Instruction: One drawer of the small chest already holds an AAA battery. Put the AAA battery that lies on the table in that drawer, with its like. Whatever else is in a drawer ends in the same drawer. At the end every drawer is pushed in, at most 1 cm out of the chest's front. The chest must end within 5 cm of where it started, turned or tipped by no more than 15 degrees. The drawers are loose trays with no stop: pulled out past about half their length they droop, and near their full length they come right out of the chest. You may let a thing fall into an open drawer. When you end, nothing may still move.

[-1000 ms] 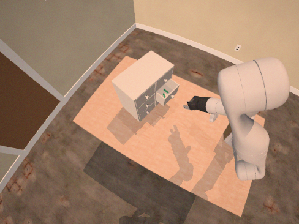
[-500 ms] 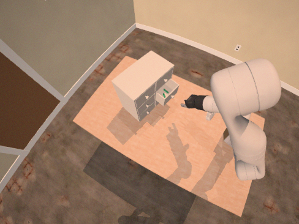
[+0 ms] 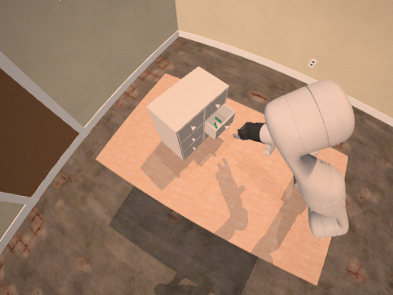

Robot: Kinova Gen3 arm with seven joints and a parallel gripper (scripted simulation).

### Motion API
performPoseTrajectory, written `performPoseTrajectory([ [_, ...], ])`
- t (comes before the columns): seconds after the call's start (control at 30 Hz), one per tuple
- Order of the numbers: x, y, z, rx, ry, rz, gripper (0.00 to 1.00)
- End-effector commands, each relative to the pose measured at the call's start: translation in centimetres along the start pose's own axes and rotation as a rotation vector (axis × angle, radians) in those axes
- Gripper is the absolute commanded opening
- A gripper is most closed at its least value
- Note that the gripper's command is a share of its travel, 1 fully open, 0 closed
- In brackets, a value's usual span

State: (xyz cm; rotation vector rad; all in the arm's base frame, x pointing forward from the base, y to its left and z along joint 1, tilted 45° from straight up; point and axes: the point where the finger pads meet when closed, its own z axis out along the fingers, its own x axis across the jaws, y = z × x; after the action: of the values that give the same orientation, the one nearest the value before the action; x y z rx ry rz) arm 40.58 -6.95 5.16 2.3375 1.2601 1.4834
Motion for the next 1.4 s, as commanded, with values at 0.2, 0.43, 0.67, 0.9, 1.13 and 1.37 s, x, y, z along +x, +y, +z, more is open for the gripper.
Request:
performPoseTrajectory([
  [0.2,0.2,0.6,1.3,0.003,0.004,-0.008,0.67],
  [0.43,0.2,0.7,1.6,0.003,0.004,-0.008,0.67],
  [0.67,0.2,0.7,1.7,0.003,0.004,-0.008,0.67],
  [0.9,0.2,0.7,1.7,0.003,0.004,-0.008,0.67],
  [1.13,0.2,0.7,1.7,0.003,0.004,-0.008,0.67],
  [1.37,0.2,0.7,1.7,0.003,0.004,-0.008,0.67],
])
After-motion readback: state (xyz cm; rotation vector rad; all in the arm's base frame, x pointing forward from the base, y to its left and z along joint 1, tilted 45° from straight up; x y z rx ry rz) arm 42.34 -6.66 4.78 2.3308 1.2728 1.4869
